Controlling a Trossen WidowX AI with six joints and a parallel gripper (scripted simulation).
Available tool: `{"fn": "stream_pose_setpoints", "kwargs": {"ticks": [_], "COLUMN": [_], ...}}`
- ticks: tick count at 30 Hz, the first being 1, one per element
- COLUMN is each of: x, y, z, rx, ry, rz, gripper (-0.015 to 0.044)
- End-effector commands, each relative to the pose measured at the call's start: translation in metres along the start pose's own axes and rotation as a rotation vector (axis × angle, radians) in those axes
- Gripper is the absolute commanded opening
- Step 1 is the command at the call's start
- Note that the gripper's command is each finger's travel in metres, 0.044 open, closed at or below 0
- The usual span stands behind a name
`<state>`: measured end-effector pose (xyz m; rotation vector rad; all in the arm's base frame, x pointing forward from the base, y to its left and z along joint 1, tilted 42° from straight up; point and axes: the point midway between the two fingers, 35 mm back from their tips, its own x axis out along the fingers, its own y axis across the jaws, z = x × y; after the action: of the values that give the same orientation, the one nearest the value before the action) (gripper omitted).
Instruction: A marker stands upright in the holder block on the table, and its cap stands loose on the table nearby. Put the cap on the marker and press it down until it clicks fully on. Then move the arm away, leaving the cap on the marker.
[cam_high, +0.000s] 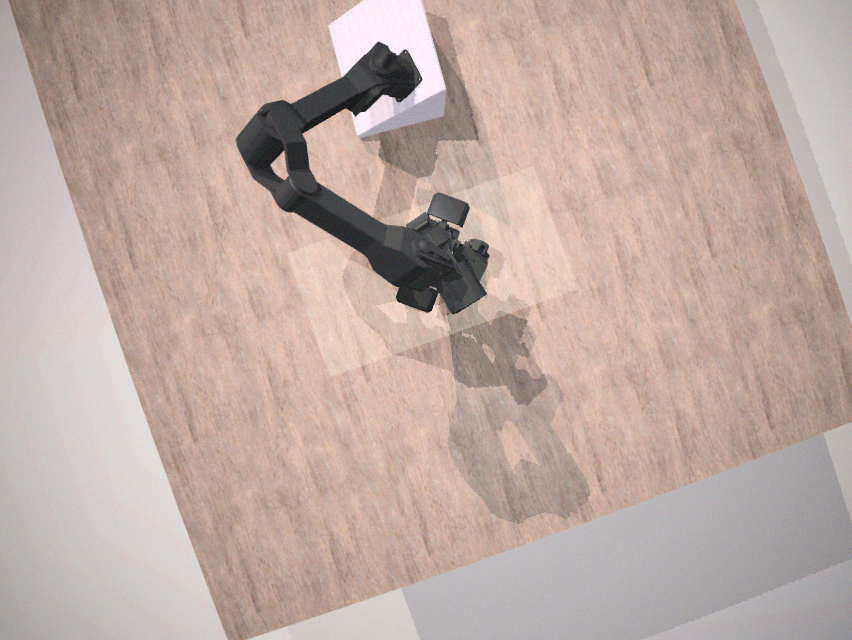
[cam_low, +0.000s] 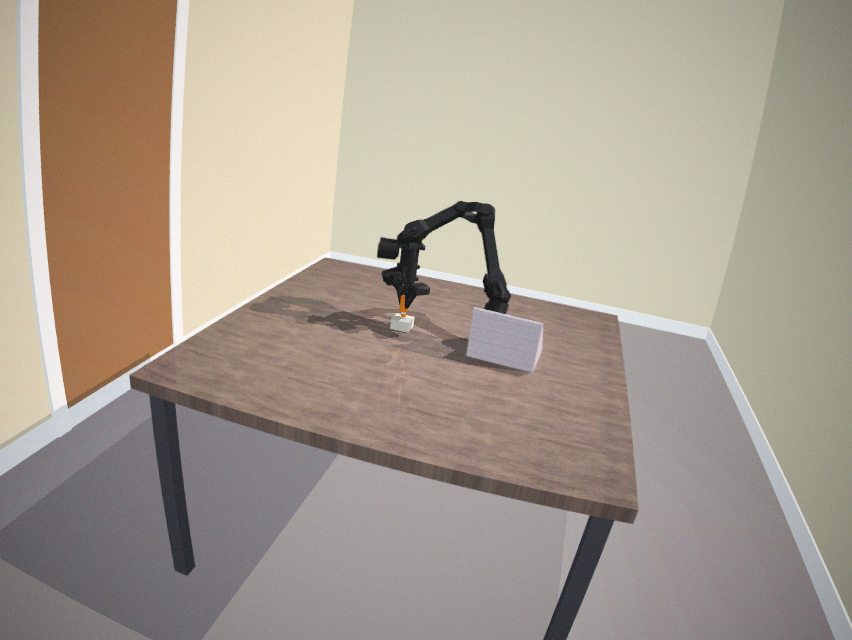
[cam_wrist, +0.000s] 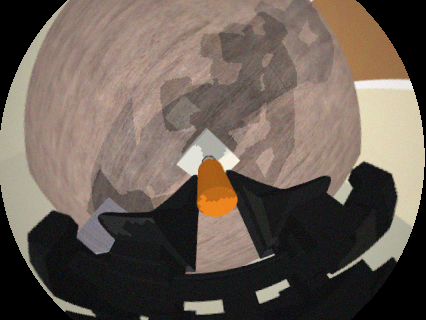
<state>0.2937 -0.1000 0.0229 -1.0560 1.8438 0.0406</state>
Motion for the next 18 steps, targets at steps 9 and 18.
{"fn": "stream_pose_setpoints", "kwargs": {"ticks": [9, 18], "x": [0.0000, 0.0000], "y": [0.0001, 0.0001], "z": [0.0000, 0.0000], "rx": [0.000, 0.000], "ry": [0.000, 0.000], "rz": [0.000, 0.000], "gripper": [0.0210, 0.0440]}}
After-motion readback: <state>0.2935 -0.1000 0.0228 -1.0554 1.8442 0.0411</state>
